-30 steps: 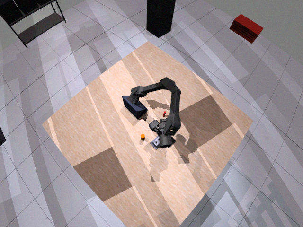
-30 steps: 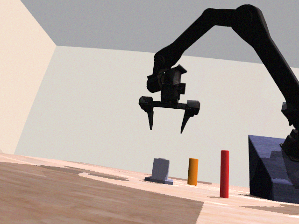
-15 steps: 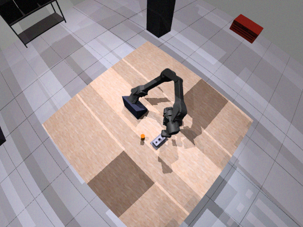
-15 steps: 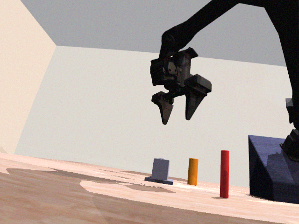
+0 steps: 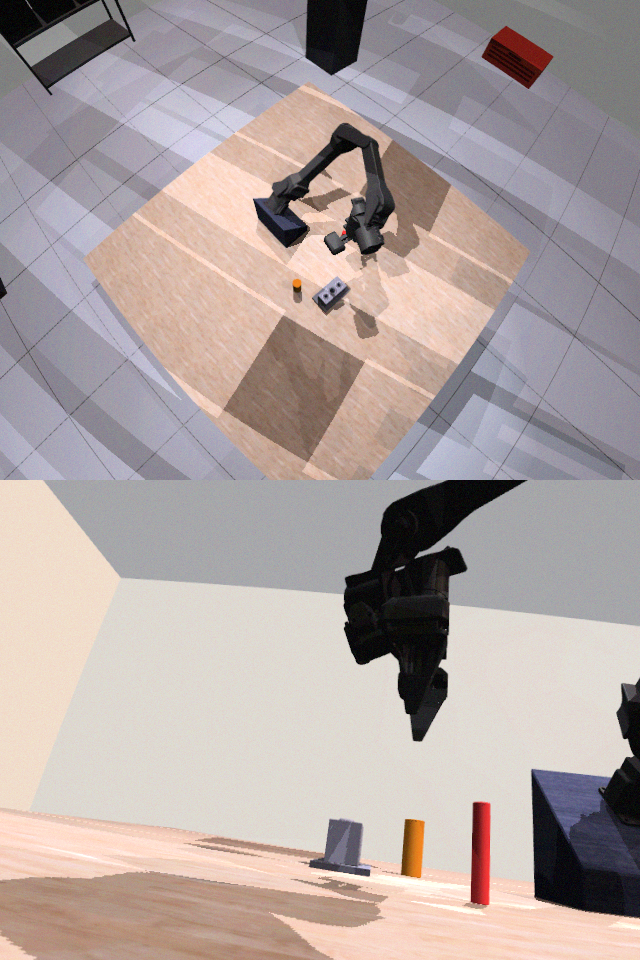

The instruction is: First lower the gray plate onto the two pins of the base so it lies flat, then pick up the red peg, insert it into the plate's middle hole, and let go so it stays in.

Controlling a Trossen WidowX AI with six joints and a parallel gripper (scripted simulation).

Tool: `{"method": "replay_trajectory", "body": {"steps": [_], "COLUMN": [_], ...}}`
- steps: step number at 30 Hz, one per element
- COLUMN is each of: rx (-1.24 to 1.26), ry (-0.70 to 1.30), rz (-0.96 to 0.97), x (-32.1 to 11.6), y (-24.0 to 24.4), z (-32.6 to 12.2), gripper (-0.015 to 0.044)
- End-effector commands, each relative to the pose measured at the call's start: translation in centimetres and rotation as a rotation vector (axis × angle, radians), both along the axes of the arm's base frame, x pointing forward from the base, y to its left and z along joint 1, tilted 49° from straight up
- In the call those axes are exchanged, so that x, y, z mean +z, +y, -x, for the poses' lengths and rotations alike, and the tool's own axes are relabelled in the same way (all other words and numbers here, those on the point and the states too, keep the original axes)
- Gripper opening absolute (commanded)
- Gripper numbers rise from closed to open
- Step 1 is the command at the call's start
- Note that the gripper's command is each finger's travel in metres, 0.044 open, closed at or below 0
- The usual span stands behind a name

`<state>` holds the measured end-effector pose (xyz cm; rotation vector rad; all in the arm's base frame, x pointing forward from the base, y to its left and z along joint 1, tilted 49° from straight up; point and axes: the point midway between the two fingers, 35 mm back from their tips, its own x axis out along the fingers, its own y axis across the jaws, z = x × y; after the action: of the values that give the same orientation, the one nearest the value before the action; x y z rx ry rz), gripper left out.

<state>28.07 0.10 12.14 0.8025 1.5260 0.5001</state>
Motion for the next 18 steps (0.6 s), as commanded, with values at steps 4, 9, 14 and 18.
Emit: {"method": "replay_trajectory", "body": {"steps": [4,9,14,18], "rx": [-0.541,-0.541,-0.541,-0.541], "ry": [0.621,0.621,0.621,0.621], "rz": [-0.038,-0.038,-0.038,-0.038], "x": [2.29,2.29,2.29,2.16], "y": [3.58,3.58,3.58,3.72], "z": [5.16,5.25,5.25,5.24], "gripper": [0.044,0.044,0.044,0.044]}}
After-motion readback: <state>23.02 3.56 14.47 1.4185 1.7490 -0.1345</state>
